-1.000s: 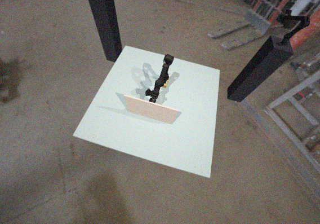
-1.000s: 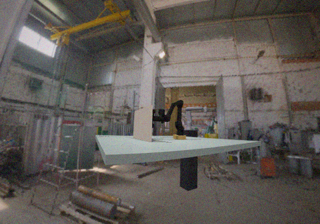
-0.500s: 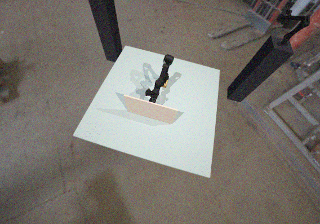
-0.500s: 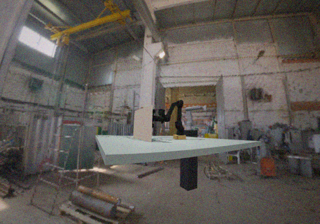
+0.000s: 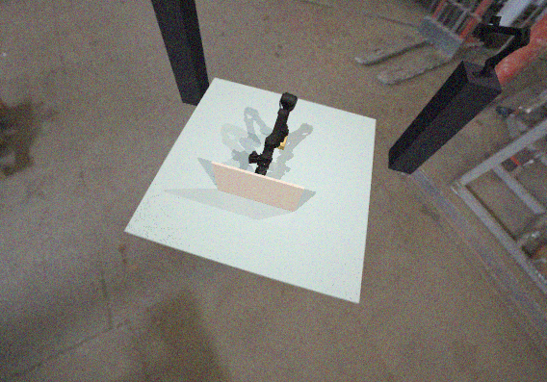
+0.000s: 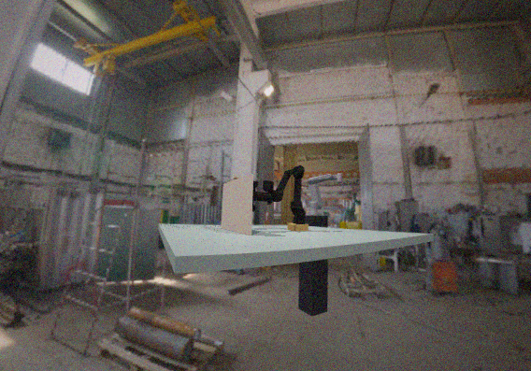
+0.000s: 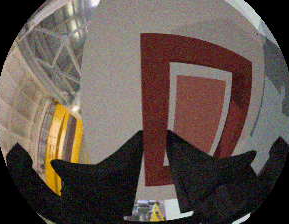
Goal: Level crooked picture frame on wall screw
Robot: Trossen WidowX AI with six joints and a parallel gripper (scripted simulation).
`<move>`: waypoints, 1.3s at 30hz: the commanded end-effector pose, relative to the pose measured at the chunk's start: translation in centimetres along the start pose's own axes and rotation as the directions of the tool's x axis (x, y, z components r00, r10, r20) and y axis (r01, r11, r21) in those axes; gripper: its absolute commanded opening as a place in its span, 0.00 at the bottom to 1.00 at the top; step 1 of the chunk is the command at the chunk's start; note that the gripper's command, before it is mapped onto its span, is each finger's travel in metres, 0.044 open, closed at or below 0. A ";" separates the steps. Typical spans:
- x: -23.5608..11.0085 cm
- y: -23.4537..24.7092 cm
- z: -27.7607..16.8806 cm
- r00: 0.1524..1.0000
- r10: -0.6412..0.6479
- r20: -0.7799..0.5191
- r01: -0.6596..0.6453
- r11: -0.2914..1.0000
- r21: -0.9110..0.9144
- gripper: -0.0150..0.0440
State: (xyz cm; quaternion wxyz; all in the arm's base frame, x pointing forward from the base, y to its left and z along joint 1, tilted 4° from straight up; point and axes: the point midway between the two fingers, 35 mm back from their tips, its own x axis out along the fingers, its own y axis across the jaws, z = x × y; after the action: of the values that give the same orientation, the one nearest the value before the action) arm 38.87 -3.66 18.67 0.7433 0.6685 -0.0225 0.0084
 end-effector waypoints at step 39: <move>0.0 1.3 0.0 1.000 0.001 0.003 -0.001 1.000 0.001 0.25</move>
State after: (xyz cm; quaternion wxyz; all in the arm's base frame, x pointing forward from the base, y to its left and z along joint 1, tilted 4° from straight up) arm 38.86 -3.53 19.09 0.7424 0.6698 -0.0153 0.0002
